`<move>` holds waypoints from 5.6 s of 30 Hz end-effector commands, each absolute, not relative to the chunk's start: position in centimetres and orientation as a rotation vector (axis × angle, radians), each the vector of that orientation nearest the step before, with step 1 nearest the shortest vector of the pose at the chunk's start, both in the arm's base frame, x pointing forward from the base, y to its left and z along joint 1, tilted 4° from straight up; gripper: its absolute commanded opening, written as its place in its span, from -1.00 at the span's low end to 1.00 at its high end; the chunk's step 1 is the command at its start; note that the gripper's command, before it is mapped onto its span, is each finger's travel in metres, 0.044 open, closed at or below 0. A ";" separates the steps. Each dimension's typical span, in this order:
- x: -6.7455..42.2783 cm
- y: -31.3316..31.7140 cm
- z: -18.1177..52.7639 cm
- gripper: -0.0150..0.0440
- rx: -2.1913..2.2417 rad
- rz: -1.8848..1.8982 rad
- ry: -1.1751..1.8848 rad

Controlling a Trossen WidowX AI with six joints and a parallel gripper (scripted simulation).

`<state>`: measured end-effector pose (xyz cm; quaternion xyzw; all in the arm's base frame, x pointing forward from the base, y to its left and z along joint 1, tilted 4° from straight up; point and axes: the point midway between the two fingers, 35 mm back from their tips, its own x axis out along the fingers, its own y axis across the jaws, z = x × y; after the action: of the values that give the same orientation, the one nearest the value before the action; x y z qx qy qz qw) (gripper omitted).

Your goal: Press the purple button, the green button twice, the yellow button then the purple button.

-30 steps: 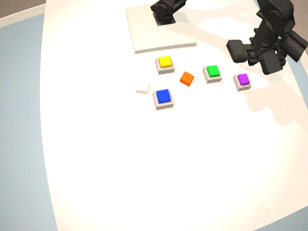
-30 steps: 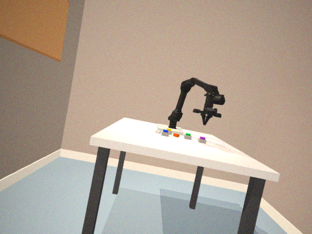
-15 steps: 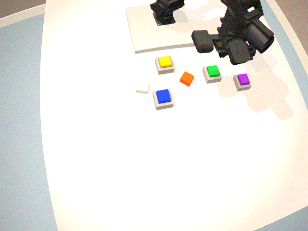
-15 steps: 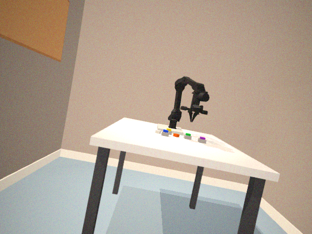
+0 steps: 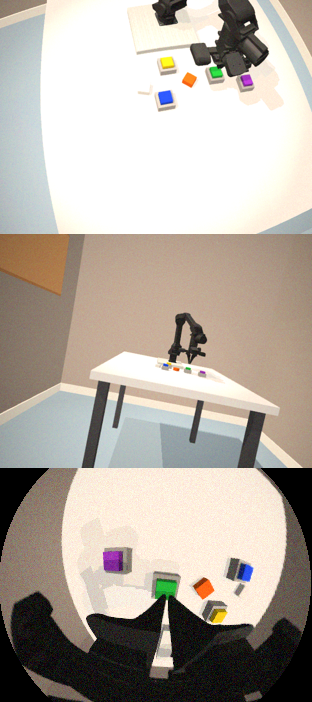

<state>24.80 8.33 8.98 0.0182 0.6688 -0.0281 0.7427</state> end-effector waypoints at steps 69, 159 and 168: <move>24.7 8.3 6.0 -0.42 0.036 -0.058 1.481; 18.4 -5.3 7.3 -0.42 0.024 -0.070 1.486; 18.5 -5.4 5.8 -0.42 0.024 -0.070 1.486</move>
<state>18.69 -5.54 6.76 0.0090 0.6717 -0.0367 0.7398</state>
